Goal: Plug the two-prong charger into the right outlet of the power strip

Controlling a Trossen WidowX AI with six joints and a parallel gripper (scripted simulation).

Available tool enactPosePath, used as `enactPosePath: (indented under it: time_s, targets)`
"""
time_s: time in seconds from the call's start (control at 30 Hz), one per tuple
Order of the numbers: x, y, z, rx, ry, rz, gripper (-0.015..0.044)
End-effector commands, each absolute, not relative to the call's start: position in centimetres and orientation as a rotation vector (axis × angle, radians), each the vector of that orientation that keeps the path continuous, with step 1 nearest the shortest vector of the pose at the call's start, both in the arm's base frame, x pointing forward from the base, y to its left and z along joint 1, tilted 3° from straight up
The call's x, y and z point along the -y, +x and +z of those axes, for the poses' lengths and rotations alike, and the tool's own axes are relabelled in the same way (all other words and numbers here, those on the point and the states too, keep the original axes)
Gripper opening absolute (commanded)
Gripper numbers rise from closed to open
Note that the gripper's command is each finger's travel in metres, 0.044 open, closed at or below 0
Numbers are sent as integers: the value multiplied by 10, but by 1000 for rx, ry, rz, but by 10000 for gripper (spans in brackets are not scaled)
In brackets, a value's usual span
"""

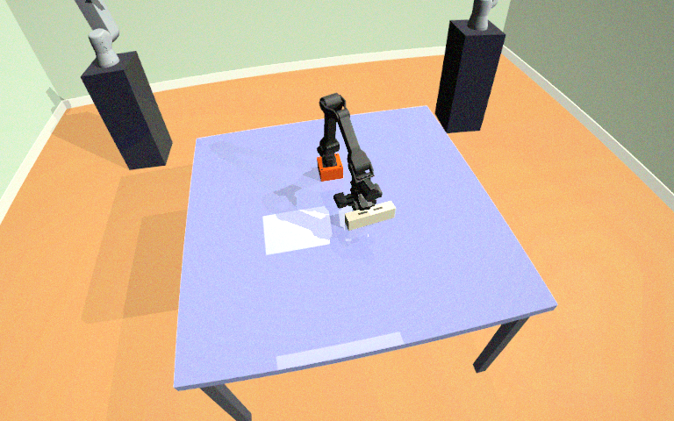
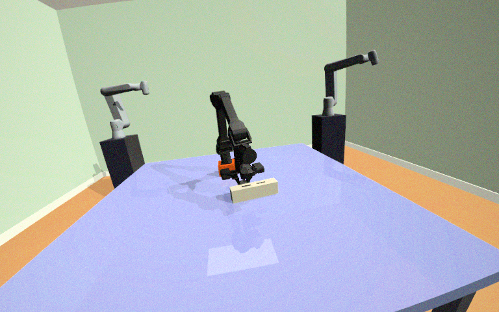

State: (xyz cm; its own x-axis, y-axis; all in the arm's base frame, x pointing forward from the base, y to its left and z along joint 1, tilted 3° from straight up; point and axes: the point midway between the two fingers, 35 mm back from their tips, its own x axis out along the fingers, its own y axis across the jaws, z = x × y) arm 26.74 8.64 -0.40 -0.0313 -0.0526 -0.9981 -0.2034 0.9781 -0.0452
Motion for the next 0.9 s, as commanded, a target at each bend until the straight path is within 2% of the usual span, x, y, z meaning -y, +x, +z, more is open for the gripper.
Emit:
enactPosePath:
  time_s: [0.0, 0.87]
  targets:
    - [-88, 270, -3, -1597, -197, 127, 0]
    - [-89, 275, -3, -1597, -197, 127, 0]
